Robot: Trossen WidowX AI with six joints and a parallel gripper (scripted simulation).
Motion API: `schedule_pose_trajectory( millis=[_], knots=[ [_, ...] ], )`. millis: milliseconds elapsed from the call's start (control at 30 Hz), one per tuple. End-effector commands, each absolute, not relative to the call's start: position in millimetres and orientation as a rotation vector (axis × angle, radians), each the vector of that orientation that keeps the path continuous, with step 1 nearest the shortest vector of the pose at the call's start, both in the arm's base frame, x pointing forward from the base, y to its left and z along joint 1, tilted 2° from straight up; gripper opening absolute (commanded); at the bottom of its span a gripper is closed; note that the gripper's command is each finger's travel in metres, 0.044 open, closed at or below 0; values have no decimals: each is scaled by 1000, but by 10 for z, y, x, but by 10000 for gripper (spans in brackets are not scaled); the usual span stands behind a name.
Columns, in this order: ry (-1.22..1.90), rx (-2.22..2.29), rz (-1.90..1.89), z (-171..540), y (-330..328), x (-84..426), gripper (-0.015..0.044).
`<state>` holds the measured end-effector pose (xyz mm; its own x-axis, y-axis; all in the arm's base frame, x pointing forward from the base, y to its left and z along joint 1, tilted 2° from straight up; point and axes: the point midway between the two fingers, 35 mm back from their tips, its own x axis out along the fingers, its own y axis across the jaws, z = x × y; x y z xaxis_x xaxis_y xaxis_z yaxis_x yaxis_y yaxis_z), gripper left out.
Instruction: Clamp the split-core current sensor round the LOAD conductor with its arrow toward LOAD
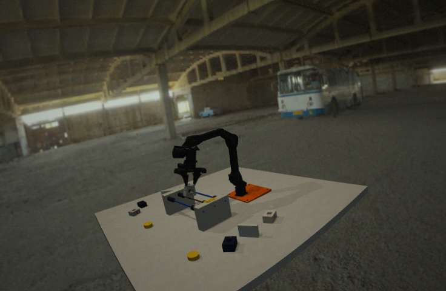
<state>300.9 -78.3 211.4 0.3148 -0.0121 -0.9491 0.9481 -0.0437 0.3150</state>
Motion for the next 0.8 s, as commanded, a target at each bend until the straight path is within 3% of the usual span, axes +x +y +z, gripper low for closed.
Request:
schedule_pose_trajectory(
  millis=[0, 767],
  knots=[
    [945, 1381, -1004, 2055, -777, 3034, 0],
    [945, 1381, -1004, 1701, -778, 3146, 0]
  ],
)
